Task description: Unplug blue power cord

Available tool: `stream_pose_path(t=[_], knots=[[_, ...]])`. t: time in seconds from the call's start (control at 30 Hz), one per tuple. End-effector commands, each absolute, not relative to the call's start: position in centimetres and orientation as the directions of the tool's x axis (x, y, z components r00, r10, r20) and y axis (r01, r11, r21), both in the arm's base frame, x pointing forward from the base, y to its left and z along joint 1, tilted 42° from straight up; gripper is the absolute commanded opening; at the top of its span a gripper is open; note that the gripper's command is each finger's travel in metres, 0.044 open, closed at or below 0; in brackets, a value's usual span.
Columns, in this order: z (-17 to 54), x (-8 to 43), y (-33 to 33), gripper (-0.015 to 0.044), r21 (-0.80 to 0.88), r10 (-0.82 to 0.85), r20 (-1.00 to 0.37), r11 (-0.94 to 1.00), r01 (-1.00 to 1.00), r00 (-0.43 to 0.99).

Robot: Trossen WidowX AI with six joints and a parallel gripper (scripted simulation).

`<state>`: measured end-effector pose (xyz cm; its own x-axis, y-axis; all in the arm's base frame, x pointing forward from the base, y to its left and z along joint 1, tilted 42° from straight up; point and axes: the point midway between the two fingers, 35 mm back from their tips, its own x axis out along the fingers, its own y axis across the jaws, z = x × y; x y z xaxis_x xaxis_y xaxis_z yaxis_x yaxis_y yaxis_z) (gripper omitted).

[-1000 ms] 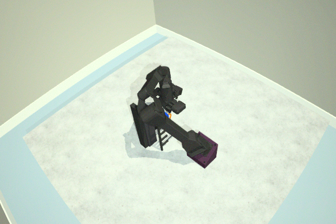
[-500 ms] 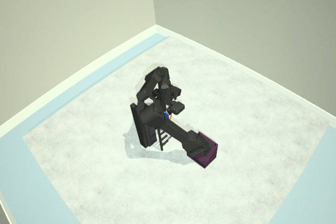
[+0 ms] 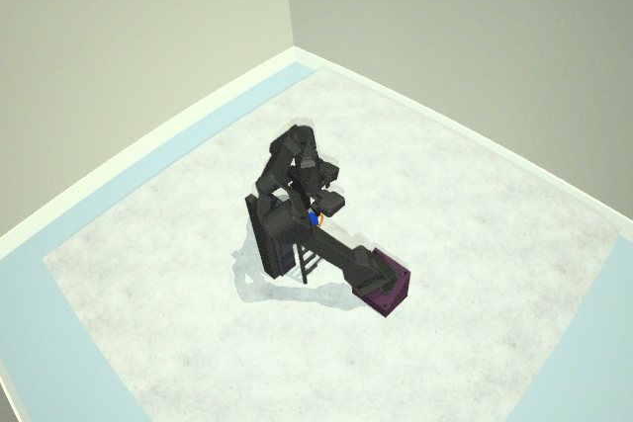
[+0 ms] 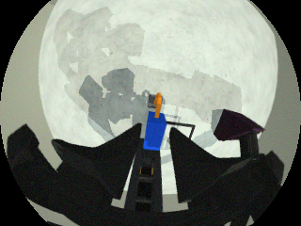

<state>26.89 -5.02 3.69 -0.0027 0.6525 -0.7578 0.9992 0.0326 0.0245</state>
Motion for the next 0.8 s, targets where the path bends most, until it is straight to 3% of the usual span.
stream_pose_path(t=[0.0, 0.77], knots=[[4.1, 26.9, -4.6, 0.016, 0.023, 0.654, -0.756, 0.025, 0.999, 0.001], [4.6, 26.8, -2.4, 0.016, 0.023, 0.656, -0.755, 0.026, 0.999, 0.001]])
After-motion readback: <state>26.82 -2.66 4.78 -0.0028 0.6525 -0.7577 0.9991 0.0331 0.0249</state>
